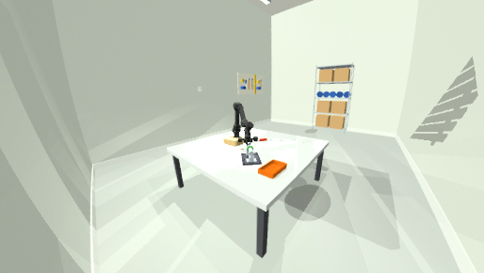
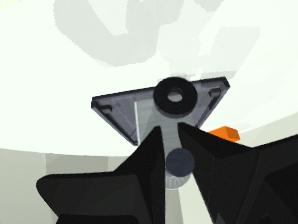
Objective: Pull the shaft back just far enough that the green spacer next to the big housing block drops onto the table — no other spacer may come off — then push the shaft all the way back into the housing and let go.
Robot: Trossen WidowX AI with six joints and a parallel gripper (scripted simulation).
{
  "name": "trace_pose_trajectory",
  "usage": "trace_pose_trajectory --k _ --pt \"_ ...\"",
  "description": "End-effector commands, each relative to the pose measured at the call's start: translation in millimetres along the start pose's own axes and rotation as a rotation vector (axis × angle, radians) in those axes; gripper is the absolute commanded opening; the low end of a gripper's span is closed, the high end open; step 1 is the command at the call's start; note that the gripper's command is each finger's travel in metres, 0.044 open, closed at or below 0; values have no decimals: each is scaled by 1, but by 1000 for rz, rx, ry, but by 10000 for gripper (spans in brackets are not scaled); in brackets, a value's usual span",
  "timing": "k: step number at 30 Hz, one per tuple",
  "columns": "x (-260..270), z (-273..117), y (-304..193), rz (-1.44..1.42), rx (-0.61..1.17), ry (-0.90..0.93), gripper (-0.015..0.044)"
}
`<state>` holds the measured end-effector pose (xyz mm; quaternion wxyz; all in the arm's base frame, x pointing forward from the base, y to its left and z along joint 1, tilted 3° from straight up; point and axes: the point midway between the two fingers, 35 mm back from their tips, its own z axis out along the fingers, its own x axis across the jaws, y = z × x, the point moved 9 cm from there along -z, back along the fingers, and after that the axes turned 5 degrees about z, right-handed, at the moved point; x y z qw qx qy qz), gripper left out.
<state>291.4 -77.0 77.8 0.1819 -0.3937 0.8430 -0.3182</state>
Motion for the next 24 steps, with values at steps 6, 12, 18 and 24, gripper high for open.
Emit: trace_pose_trajectory --k 6,12,18,24 --pt "0 -1 1 3 0 2 0" --pt "0 -1 2 3 0 2 0" --pt "0 -2 2 3 0 2 0" --pt "0 -2 2 3 0 2 0"
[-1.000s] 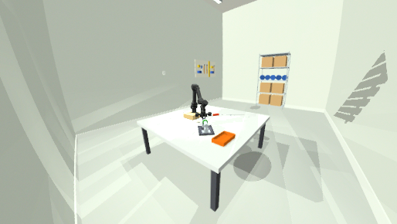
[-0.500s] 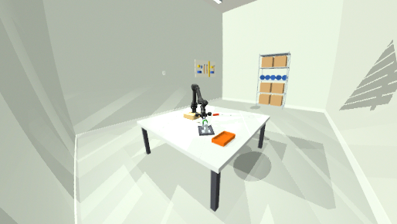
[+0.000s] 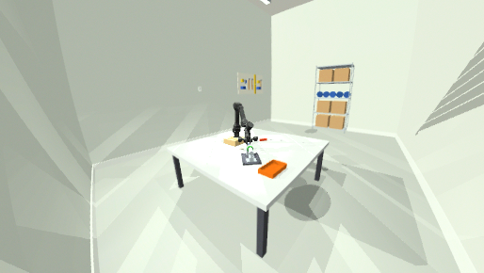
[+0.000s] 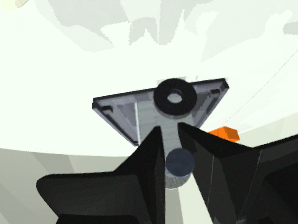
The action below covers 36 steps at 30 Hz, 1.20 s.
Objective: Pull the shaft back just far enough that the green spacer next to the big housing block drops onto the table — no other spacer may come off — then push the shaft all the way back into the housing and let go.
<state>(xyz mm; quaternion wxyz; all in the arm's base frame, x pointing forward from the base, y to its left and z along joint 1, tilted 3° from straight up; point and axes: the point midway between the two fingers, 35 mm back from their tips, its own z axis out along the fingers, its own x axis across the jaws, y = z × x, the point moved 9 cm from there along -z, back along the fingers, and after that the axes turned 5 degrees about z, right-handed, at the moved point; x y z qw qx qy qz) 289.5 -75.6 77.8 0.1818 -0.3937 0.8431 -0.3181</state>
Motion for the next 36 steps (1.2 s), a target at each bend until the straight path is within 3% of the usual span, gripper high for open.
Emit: trace_pose_trajectory --k 1,36 --pt "0 -1 1 3 0 1 0" --pt "0 -3 3 3 0 1 0"
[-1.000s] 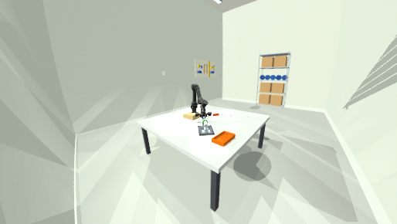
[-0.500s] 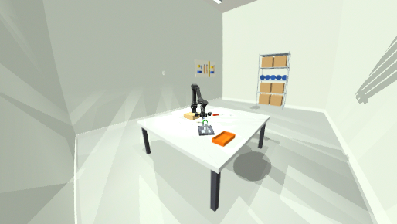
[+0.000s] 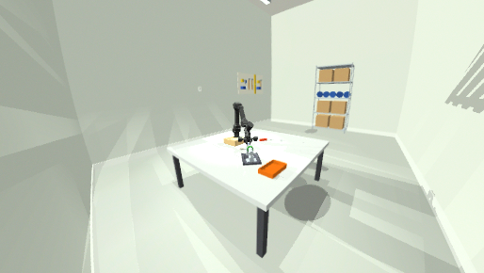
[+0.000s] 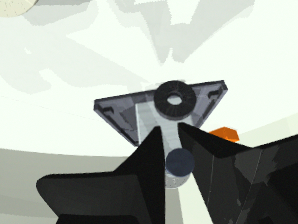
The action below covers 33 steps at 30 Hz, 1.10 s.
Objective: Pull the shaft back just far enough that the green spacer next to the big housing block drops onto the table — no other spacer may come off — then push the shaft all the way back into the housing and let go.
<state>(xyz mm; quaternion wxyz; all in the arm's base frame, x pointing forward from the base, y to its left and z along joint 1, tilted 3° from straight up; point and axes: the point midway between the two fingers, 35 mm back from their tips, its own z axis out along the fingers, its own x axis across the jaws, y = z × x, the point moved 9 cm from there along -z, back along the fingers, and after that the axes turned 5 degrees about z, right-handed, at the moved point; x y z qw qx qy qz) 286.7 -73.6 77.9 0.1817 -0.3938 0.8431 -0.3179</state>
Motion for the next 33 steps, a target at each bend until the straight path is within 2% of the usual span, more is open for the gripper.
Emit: trace_pose_trajectory --k 1,33 --pt "0 -1 1 3 0 1 0" --pt "0 -2 2 0 -1 0 0"
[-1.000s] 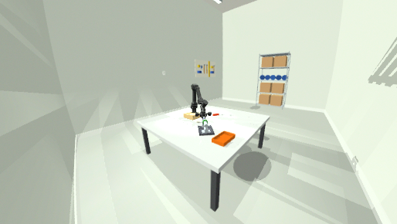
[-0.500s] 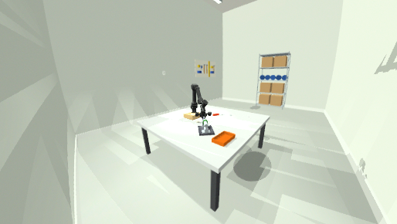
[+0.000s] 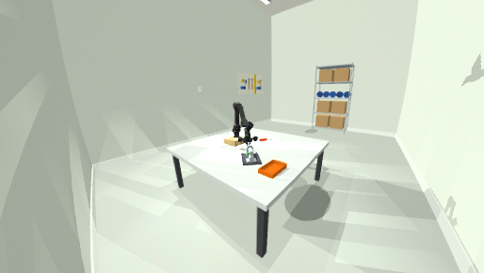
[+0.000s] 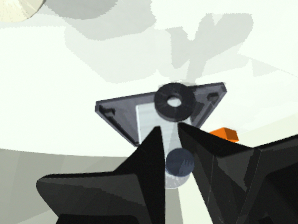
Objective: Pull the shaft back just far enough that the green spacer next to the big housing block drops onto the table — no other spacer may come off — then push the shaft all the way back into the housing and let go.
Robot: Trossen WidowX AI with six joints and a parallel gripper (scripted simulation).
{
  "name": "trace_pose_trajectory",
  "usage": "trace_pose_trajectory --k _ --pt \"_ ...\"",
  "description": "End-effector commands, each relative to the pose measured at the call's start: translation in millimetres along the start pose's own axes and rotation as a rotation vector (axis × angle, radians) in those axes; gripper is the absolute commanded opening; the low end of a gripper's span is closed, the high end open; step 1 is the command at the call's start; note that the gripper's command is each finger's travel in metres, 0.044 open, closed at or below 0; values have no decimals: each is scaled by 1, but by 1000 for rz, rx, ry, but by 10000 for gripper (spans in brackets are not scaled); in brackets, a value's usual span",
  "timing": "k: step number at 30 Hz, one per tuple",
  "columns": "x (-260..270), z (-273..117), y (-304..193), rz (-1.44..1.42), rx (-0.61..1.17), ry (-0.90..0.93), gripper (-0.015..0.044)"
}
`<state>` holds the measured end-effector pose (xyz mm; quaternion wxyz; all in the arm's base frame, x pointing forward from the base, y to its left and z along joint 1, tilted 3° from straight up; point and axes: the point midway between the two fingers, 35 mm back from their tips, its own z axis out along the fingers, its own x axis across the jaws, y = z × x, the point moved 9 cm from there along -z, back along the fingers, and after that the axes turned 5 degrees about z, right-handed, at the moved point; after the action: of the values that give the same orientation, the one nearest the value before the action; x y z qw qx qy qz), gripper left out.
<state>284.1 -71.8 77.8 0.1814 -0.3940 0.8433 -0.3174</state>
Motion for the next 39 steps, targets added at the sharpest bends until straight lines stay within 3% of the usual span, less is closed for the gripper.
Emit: trace_pose_trajectory --k 1,39 --pt "0 0 0 0 0 0 0" --pt "-1 5 -7 3 2 1 0"
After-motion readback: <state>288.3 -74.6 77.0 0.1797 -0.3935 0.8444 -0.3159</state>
